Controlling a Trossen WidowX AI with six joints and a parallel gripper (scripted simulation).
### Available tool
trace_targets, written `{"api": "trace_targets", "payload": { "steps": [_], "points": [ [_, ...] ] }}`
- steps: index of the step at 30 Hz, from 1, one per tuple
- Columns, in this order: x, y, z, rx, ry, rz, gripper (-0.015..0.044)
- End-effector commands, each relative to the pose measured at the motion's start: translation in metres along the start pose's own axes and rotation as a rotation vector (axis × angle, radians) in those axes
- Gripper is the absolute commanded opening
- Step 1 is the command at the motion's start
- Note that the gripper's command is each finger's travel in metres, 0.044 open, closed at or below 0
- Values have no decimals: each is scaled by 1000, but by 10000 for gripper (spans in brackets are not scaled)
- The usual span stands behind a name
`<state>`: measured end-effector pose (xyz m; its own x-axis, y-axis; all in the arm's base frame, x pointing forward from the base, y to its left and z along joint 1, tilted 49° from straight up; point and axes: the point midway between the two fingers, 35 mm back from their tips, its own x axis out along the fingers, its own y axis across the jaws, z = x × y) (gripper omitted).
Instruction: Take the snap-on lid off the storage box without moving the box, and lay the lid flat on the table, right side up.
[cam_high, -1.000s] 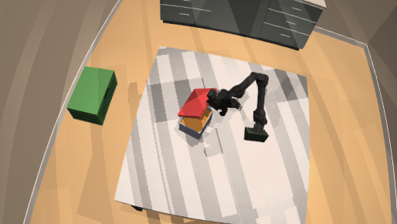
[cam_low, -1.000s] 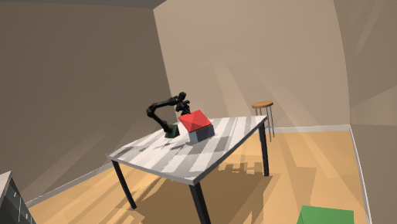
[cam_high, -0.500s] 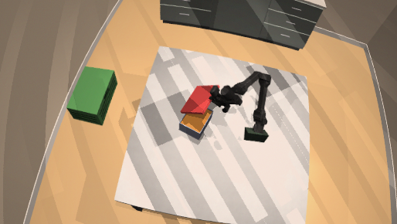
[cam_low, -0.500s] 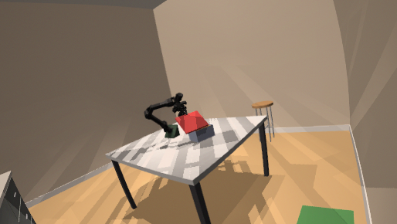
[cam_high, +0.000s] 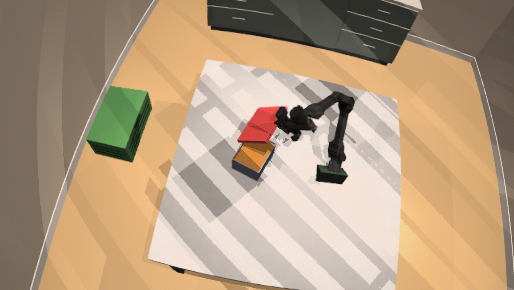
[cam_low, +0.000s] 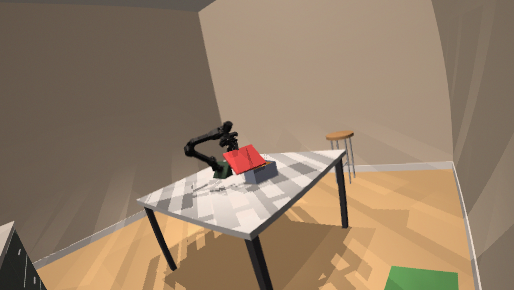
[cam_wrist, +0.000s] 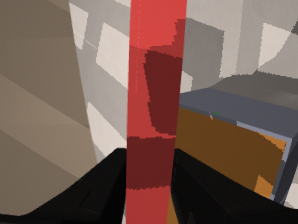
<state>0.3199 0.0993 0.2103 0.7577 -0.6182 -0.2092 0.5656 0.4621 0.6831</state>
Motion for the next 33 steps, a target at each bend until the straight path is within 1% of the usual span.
{"api": "trace_targets", "payload": {
  "steps": [1, 33],
  "points": [
    [-1, -1, 8, -2, 4, 0, 0],
    [-7, -6, 71, -6, 3, -1, 0]
  ]
}}
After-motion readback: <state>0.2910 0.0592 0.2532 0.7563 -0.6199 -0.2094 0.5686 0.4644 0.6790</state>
